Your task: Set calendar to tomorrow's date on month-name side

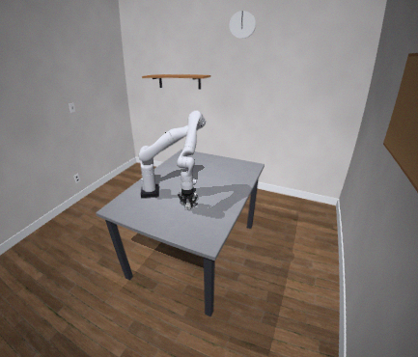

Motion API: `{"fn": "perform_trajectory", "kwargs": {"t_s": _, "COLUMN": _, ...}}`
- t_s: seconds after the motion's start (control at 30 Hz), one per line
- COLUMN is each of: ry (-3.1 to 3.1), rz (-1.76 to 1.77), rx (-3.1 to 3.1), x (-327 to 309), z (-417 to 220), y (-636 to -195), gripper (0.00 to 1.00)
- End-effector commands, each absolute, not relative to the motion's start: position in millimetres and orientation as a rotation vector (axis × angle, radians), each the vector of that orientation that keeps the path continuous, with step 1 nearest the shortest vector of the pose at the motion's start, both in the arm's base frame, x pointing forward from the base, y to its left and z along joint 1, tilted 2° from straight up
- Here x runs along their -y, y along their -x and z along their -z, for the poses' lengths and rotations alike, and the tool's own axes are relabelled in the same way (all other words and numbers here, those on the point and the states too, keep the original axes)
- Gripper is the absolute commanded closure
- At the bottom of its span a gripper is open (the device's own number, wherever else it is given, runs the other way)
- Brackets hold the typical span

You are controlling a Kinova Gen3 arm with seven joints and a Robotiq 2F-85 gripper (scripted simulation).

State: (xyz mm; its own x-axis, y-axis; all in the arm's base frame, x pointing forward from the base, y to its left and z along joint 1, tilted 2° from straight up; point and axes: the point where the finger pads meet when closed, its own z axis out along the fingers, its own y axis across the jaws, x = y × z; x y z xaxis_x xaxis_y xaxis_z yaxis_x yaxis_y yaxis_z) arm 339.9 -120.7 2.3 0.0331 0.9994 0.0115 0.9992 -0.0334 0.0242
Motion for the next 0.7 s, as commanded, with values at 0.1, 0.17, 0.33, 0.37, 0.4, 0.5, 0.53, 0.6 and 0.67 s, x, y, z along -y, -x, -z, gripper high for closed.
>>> {"fn": "perform_trajectory", "kwargs": {"t_s": 0.1, "ry": -2.251, "rz": -0.04, "rx": -2.177, "x": 120.8, "z": -1.8, "y": -340.3, "gripper": 0.72}}
{"fn": "perform_trajectory", "kwargs": {"t_s": 0.17, "ry": -2.251, "rz": -0.04, "rx": -2.177, "x": 120.8, "z": -1.2, "y": -340.3, "gripper": 0.72}}
{"fn": "perform_trajectory", "kwargs": {"t_s": 0.33, "ry": -2.251, "rz": -0.04, "rx": -2.177, "x": 120.8, "z": -0.4, "y": -340.3, "gripper": 0.72}}
{"fn": "perform_trajectory", "kwargs": {"t_s": 0.37, "ry": -2.251, "rz": -0.04, "rx": -2.177, "x": 120.8, "z": -0.1, "y": -340.3, "gripper": 0.72}}
{"fn": "perform_trajectory", "kwargs": {"t_s": 0.4, "ry": -2.251, "rz": -0.04, "rx": -2.177, "x": 120.8, "z": 0.1, "y": -340.3, "gripper": 0.72}}
{"fn": "perform_trajectory", "kwargs": {"t_s": 0.5, "ry": -2.251, "rz": -0.04, "rx": -2.177, "x": 120.8, "z": 0.7, "y": -340.3, "gripper": 0.72}}
{"fn": "perform_trajectory", "kwargs": {"t_s": 0.53, "ry": -2.251, "rz": -0.04, "rx": -2.177, "x": 120.8, "z": 0.8, "y": -340.3, "gripper": 0.72}}
{"fn": "perform_trajectory", "kwargs": {"t_s": 0.6, "ry": -2.251, "rz": -0.04, "rx": -2.177, "x": 120.8, "z": 0.9, "y": -340.3, "gripper": 0.72}}
{"fn": "perform_trajectory", "kwargs": {"t_s": 0.67, "ry": -2.251, "rz": -0.04, "rx": -2.177, "x": 120.8, "z": 0.9, "y": -340.3, "gripper": 0.72}}
